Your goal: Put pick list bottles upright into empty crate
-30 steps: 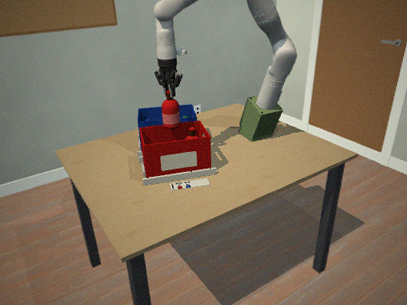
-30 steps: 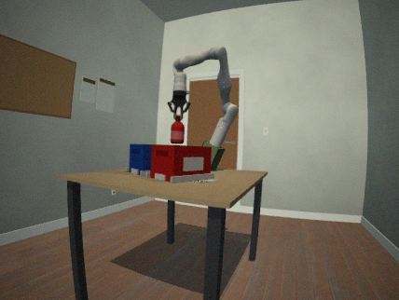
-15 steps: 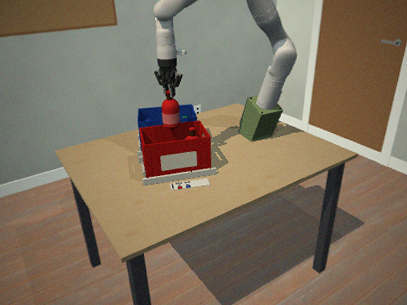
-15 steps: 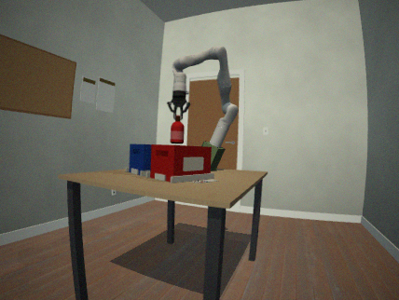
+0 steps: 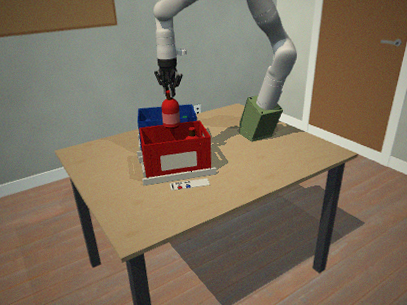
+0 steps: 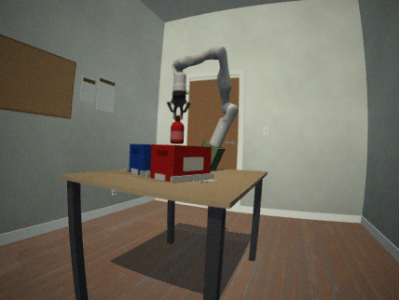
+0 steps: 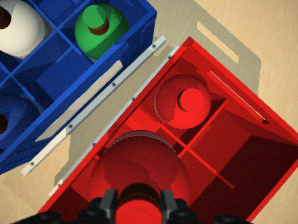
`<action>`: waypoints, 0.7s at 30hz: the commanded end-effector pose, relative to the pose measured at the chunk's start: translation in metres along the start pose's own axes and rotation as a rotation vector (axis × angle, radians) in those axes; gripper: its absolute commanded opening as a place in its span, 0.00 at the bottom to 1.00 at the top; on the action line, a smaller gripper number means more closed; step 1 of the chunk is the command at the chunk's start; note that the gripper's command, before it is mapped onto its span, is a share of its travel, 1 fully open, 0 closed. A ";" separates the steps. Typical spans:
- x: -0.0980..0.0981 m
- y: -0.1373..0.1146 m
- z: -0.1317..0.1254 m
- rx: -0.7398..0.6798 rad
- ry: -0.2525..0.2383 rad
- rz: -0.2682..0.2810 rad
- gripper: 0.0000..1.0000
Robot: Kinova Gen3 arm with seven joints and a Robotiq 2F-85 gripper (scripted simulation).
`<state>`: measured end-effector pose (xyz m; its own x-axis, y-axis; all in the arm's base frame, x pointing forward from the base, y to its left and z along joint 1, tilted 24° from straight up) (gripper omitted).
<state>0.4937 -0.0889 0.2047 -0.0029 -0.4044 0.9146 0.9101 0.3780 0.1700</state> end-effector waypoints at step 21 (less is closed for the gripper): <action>-0.004 0.000 -0.001 0.000 -0.002 -0.002 0.10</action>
<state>0.4937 -0.0883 0.2015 -0.0029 -0.4042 0.9147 0.9101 0.3779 0.1698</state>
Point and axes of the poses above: the point where the finger pads meet when closed, its own x axis back along the fingers, its own z axis across the jaws, y = z × x, the point moved 8 cm from there along x, back along the fingers, and after that the axes turned 2 degrees about -x, right-handed, at the moved point
